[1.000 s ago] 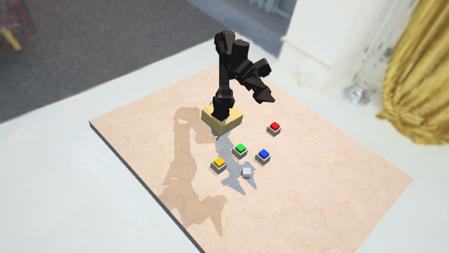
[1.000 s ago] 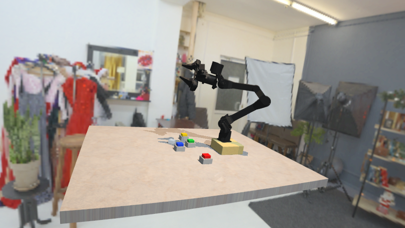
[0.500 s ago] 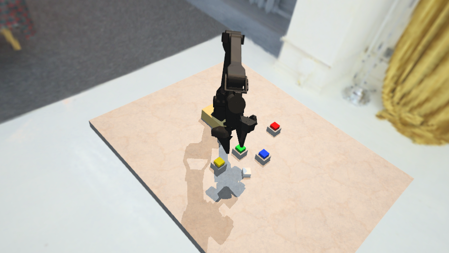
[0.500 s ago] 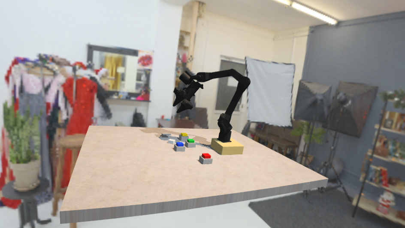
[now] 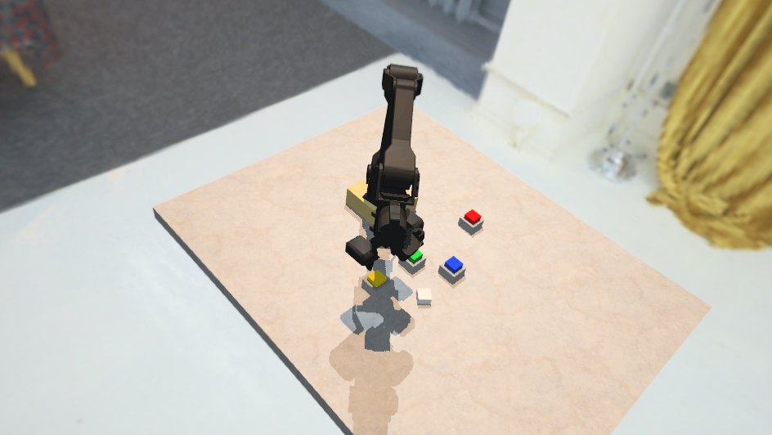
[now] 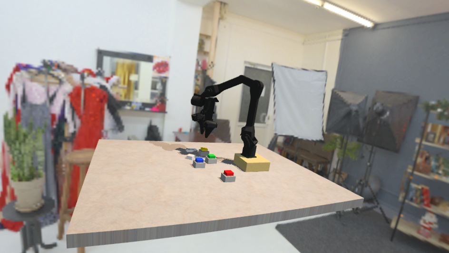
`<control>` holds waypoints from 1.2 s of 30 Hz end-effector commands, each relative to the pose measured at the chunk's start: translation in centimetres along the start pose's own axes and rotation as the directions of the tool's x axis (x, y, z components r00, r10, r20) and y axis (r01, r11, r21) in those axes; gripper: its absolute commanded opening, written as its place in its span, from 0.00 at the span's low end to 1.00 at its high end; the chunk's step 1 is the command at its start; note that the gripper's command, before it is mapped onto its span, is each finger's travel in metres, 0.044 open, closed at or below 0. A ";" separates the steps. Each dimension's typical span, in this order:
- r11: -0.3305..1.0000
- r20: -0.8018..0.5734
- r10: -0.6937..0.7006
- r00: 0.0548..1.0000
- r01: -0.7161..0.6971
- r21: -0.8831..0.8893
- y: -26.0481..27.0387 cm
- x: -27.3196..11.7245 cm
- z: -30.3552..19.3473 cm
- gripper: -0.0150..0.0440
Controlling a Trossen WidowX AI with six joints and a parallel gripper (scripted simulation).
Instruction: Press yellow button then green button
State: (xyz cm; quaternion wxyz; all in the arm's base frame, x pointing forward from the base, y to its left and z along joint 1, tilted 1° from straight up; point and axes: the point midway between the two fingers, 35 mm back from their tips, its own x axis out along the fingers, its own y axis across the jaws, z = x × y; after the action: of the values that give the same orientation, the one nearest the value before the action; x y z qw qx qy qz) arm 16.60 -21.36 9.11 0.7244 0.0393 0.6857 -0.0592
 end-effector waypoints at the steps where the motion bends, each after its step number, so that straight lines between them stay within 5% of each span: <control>1: 1.000 -0.035 0.029 0.999 -0.029 0.005 0.7 3.9 -0.8 0.67; 10: 1.000 -0.035 0.029 0.999 -0.029 0.005 0.7 4.1 -0.9 0.29; 36: 1.000 -0.036 0.029 0.999 -0.029 0.005 0.8 7.0 -1.0 0.29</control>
State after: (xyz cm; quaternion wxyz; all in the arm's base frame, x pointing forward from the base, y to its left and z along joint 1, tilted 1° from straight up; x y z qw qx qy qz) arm 16.29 -20.81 2.64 0.7155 0.0494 0.6951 -0.0495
